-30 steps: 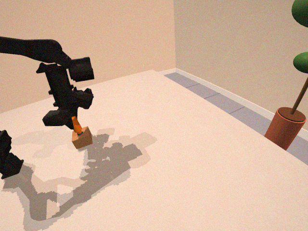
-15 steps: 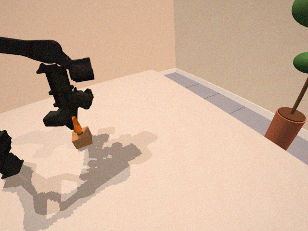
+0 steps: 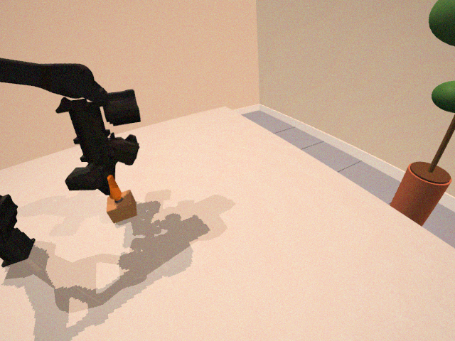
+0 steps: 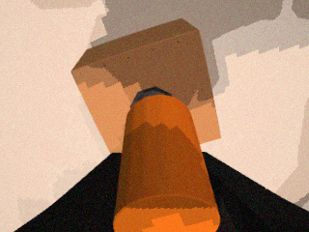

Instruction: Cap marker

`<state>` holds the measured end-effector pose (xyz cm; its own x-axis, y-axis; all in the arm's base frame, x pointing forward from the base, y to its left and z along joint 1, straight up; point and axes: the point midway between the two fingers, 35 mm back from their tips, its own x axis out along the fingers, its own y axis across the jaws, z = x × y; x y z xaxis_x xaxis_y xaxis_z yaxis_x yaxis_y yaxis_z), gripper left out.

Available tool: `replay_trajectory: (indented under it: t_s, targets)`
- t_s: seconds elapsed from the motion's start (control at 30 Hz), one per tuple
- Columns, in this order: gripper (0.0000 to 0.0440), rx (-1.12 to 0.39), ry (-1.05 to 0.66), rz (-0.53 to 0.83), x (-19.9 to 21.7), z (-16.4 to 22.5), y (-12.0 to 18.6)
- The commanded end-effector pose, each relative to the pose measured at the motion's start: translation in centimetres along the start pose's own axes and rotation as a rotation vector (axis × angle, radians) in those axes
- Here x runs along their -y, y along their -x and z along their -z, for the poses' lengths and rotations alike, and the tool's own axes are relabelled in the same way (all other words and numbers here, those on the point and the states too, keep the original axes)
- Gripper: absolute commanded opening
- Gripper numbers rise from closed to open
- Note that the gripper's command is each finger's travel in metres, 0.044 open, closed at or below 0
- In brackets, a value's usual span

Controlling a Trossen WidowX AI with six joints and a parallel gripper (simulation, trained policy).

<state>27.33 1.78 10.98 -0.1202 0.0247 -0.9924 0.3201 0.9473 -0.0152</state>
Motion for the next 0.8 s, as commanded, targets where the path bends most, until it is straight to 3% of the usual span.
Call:
replay_trajectory:
  t_s: [0.0, 0.43, 0.63, 0.77]
  targets:
    - [0.0131, -0.041, 0.001, 0.043, 0.8, 0.3, -1.7]
    - [0.0147, -0.035, 0.020, 0.047, 1.0, 0.2, -1.9]
    - [0.0195, -0.069, 0.033, 0.043, 1.2, 1.3, -2.1]
    - [0.0294, -0.067, 0.045, 0.036, 1.3, 1.8, -1.8]
